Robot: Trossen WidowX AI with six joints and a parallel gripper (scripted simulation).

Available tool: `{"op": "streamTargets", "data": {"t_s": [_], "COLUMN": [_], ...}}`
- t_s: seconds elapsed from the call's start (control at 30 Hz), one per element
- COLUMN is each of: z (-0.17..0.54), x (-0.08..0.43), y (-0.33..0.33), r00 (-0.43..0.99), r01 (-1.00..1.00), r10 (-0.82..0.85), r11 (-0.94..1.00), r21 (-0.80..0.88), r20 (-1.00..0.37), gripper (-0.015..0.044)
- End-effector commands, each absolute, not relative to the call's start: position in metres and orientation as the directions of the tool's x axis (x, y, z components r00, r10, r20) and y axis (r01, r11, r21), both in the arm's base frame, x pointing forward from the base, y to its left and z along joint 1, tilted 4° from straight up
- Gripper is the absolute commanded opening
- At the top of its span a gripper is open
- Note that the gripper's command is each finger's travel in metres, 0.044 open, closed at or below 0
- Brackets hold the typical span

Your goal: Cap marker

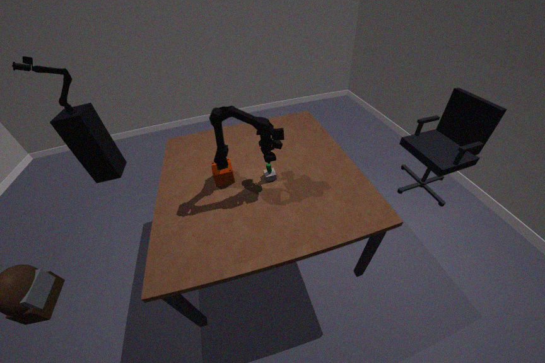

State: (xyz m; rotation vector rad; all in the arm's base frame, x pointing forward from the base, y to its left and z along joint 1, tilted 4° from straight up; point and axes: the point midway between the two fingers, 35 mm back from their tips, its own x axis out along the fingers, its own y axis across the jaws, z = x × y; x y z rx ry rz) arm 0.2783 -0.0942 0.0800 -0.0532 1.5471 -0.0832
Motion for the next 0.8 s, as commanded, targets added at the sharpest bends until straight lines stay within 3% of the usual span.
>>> {"op": "streamTargets", "data": {"t_s": [0.0,0.13,0.77], "z": [0.08,0.08,0.066], "x": [0.277,0.277,0.277], "y": [-0.093,-0.093,-0.094], "r00": [0.019,0.019,0.018], "r01": [0.005,0.005,0.005], "r10": [-0.082,-0.082,-0.083], "r11": [0.997,0.997,0.997], "r21": [-0.082,-0.082,-0.083], "r20": [-0.996,-0.996,-0.996], "gripper": [0.0099,0.0,0.0]}}
